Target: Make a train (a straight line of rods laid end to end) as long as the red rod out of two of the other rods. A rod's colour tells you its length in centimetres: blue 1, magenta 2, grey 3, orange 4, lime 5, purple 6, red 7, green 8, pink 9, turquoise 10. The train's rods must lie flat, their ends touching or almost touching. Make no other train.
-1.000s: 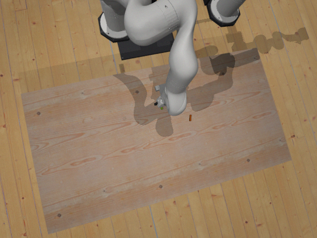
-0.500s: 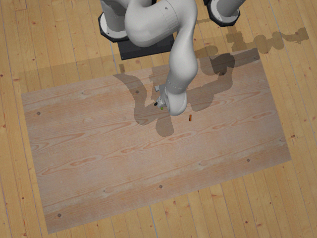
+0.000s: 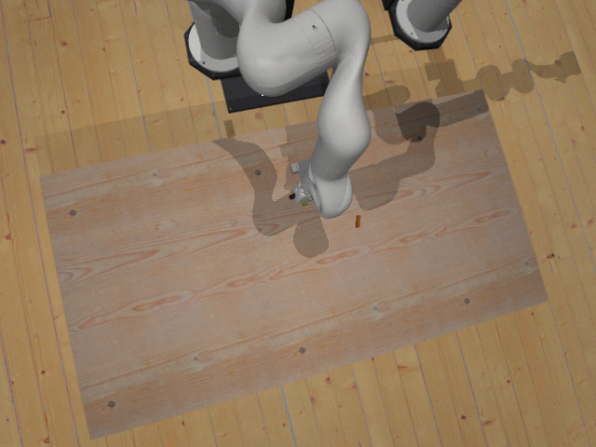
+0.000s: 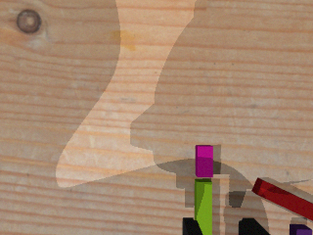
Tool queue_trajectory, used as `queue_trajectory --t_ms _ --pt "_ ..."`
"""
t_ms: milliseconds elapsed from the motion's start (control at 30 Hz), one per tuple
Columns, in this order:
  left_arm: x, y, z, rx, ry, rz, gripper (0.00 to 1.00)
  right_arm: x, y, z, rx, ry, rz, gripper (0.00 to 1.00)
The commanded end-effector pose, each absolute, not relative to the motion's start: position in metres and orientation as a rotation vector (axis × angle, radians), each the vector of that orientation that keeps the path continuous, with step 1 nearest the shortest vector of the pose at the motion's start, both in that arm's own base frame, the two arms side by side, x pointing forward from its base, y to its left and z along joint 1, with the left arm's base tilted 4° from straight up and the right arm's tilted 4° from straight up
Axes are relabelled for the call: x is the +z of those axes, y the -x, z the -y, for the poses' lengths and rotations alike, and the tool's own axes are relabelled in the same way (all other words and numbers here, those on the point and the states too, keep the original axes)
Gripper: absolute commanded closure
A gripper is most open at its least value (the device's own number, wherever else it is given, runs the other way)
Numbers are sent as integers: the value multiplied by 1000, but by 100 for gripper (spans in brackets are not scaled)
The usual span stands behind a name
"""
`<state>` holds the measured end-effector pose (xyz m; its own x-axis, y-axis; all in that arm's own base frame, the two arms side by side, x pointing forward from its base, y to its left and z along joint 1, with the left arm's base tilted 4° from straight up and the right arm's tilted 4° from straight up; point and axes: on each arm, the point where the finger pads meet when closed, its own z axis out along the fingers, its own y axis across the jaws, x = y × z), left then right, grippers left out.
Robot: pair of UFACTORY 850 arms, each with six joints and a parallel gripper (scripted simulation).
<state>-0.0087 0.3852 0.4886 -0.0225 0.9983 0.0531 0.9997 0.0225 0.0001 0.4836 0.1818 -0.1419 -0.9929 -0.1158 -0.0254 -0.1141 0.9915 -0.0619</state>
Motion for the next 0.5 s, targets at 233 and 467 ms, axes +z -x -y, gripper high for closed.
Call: queue_trajectory --t_ms 233,467 --pt "489 9 -385 -59 2168 2218 0 -161 -484 -181 -90 179 -3093 74" --pt "489 9 -385 -59 2168 2218 0 -166 -484 -180 -90 179 -3093 74"
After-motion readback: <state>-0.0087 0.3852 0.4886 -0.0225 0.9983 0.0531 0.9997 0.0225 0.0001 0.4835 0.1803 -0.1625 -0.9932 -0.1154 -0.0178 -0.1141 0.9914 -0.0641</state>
